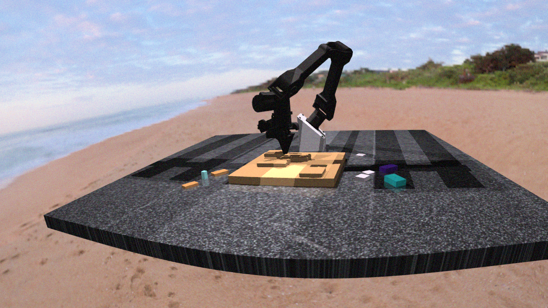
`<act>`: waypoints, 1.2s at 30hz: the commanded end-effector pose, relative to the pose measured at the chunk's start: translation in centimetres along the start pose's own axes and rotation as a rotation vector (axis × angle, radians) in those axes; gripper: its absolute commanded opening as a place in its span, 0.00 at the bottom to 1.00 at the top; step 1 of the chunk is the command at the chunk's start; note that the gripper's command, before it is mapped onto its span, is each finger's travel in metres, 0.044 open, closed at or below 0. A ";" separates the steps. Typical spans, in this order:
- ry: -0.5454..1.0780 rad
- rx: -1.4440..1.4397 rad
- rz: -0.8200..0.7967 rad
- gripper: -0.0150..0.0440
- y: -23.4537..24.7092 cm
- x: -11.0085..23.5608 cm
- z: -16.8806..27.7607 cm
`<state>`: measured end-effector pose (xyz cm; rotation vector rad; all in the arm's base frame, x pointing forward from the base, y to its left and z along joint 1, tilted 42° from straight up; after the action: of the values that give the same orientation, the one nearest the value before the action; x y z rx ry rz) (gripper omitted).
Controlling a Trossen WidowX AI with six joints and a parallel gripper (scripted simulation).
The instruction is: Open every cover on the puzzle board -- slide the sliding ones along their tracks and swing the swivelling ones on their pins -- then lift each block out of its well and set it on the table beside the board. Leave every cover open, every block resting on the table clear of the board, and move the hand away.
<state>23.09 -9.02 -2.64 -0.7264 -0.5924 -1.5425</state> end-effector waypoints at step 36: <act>-0.008 0.008 0.000 0.25 0.1 4.0 -1.2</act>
<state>22.78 -12.23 -0.77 -0.7292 -0.5912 -1.5405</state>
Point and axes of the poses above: the point midway between the two fingers, 35 mm back from their tips, its own x axis back along the fingers, its own y axis across the jaws, z = x × y, the point moved 7 cm from there along x, back along the fingers, and after that the axes turned 3 degrees about x, right-handed, at the moved point
